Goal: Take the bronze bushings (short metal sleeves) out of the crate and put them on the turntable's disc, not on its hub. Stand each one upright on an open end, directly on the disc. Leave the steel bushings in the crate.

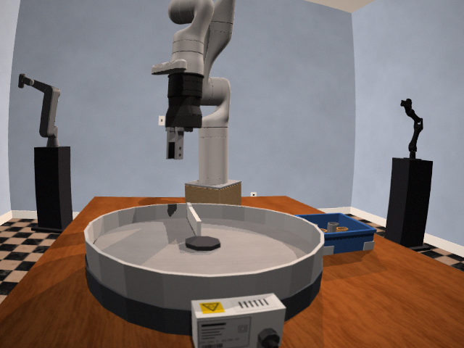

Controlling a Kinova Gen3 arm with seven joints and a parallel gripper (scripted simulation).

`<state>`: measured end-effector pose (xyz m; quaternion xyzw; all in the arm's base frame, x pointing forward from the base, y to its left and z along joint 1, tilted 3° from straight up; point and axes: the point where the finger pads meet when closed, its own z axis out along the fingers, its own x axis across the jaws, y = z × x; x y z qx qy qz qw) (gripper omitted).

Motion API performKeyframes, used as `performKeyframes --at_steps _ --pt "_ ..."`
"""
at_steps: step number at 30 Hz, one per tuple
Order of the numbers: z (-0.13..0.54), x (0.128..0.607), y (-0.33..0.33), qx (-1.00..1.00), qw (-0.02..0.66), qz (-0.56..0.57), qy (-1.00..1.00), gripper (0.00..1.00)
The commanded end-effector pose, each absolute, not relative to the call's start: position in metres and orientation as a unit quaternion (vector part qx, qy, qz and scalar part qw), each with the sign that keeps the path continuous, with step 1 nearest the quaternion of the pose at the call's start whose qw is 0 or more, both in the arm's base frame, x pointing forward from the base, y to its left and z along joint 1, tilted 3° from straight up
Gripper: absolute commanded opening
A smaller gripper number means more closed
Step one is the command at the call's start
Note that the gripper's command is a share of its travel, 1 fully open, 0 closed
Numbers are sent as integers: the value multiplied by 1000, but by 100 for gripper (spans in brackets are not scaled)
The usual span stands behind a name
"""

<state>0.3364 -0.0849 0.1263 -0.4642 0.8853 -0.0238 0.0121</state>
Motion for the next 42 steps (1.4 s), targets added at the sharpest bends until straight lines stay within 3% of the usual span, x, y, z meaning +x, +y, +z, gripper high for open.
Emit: performKeyframes --at_steps 1,21,22,32,42 --pt "127 337 -85 -464 13 -24 885 39" --pt "127 337 -85 -464 13 -24 885 39" --pt "127 337 -85 -464 13 -24 885 76" --pt "123 336 -70 -464 13 -24 885 76" --pt "101 326 8 -464 13 -24 885 76"
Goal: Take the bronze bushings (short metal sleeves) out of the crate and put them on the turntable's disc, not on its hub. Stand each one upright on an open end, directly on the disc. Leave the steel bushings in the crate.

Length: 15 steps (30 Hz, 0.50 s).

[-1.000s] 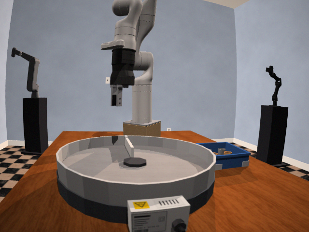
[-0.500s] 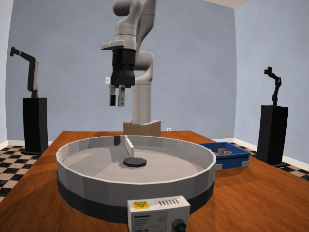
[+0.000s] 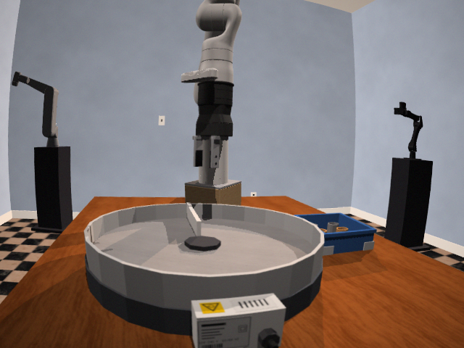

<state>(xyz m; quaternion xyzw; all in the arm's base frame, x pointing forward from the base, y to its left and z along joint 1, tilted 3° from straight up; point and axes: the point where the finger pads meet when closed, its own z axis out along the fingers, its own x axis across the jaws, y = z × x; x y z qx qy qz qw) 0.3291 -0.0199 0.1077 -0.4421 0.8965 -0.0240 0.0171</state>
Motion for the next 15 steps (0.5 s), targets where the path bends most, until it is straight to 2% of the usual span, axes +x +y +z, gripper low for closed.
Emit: performKeyframes --at_steps 1,6,15 --pt "98 325 19 -464 13 -24 885 76" --pt "90 321 50 -464 13 -24 885 76" --pt "62 309 151 -464 13 -24 885 76"
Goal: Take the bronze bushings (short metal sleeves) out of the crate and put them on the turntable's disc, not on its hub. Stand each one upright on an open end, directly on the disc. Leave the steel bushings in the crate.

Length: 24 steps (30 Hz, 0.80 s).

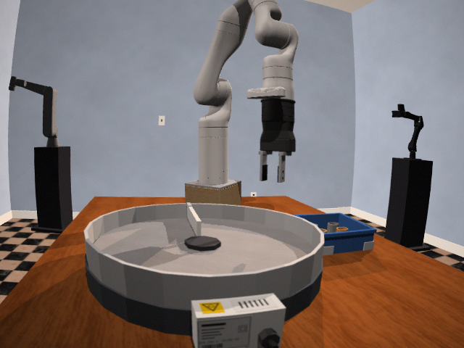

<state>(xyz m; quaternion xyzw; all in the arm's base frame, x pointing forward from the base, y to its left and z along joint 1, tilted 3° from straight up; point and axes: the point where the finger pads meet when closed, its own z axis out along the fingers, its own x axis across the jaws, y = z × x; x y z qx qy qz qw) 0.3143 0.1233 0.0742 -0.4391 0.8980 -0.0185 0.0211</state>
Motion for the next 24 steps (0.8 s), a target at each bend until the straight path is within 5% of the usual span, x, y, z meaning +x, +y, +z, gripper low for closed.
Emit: performKeyframes --at_steps 1,13,24 --pt "60 307 162 -464 13 -24 885 76" --pt "36 297 249 -464 13 -24 885 76" --pt "33 295 257 -464 13 -24 885 76"
